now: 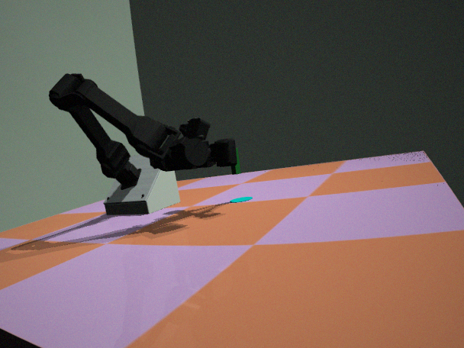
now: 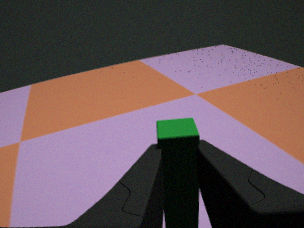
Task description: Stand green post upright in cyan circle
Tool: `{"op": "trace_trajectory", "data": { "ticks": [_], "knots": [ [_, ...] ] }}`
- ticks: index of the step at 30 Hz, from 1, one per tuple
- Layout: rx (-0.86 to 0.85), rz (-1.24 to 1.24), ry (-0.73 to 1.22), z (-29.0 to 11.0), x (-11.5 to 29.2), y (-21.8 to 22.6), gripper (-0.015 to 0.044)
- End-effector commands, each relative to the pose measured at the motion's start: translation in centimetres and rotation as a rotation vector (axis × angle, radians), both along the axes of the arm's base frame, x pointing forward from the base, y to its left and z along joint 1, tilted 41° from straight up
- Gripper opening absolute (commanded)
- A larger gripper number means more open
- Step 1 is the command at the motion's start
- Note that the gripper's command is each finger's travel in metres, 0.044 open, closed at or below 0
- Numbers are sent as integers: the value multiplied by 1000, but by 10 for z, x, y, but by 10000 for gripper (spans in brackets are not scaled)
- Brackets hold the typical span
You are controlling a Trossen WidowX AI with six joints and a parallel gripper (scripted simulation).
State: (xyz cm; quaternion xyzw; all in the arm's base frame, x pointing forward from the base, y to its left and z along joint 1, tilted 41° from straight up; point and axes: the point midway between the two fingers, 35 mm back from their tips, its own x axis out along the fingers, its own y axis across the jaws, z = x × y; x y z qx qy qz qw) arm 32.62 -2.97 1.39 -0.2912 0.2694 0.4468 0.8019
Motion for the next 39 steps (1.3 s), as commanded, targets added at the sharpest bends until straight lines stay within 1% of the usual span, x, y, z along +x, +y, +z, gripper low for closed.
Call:
{"op": "trace_trajectory", "data": {
  "ticks": [1, 7, 15, 26, 39],
  "knots": [
    [0, 2, -5, -13, -1, -12, 23],
    [3, 1, -7, -34, -7, -29, 23],
    [2, -3, 3, -50, -9, -42, 23],
    [2, -3, 4, -51, -9, -42, 23],
    [2, -3, 4, -51, -9, -42, 364]
  ]
}}
